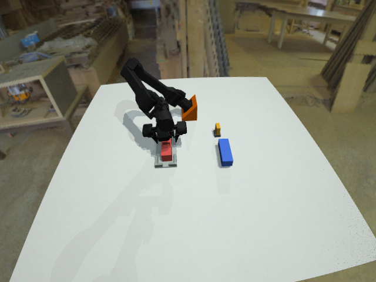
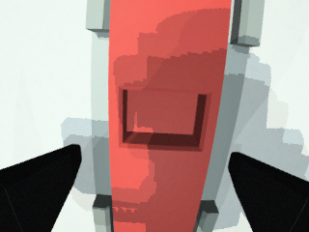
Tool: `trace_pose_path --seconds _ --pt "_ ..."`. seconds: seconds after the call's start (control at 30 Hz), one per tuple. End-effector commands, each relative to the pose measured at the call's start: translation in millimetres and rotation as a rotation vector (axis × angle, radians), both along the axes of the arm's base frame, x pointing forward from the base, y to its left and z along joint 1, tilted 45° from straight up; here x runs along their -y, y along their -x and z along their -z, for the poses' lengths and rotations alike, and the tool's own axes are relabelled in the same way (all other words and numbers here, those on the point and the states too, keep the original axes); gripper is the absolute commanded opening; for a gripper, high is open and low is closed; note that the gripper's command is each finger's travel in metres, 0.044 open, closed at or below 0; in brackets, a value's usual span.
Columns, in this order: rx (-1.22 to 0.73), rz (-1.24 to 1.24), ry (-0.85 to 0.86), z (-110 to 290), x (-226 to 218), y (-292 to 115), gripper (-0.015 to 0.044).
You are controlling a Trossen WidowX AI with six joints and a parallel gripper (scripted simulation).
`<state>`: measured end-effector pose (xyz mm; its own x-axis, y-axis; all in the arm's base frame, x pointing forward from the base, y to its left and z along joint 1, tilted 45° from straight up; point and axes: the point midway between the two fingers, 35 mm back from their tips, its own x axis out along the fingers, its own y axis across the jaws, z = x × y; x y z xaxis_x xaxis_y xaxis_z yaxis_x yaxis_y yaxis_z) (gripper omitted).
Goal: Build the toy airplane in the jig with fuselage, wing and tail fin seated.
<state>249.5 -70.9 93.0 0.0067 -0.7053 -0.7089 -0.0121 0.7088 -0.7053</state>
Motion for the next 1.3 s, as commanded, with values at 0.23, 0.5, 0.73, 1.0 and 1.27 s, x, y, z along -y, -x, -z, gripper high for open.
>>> trace_pose_path --seconds 0.23,0.5,0.73,1.0,1.27 --pt "0.001 -0.038 -0.005 -27.0 -30.1 -5.6 0.044" --pt "-0.04 -0.075 0.004 -74.3 -76.4 -2.1 0.044" --pt "0.05 0.045 0.003 -71.5 -73.0 -4.0 0.044" --pt "0.051 0.042 -0.005 -47.2 -105.3 -32.4 0.044" --pt "0.052 0.041 -0.014 32.4 -183.8 -75.1 0.044"
